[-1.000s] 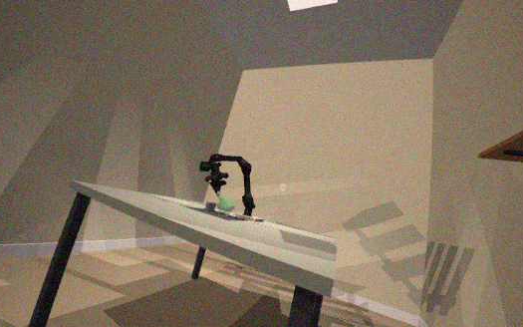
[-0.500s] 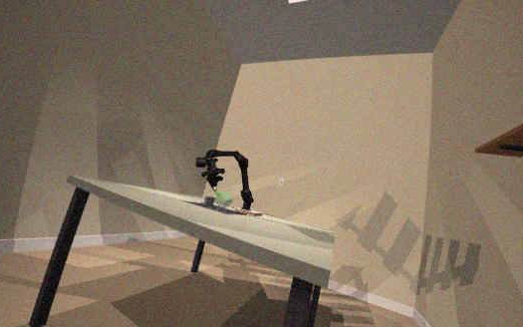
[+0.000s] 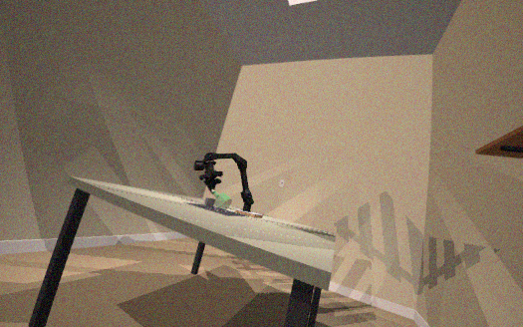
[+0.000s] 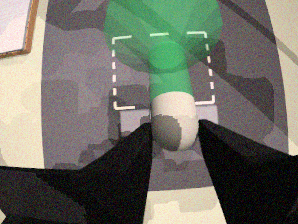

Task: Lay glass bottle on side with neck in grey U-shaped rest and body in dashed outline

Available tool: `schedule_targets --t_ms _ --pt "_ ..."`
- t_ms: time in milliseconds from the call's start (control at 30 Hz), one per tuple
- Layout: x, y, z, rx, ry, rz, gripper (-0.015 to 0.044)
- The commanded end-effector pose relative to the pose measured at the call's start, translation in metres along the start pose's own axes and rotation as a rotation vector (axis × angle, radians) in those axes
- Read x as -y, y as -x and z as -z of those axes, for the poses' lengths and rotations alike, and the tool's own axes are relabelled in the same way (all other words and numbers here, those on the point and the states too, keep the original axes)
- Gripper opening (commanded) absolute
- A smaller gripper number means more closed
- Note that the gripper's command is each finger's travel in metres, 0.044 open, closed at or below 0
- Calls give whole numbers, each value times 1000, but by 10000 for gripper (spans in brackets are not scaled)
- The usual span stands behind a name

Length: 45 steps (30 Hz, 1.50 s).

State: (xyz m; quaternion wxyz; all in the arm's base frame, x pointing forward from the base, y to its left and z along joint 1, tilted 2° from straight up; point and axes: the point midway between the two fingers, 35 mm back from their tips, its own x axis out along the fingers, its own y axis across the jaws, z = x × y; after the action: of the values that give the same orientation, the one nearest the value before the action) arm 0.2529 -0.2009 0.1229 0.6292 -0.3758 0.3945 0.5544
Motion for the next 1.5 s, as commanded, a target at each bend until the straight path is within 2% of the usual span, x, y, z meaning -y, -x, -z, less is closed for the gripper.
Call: schedule_targets --t_ms 0,1467 --pt "0 -3 6 -3 3 -3 104" --pt "-1 -17 33 6 -23 10 104"
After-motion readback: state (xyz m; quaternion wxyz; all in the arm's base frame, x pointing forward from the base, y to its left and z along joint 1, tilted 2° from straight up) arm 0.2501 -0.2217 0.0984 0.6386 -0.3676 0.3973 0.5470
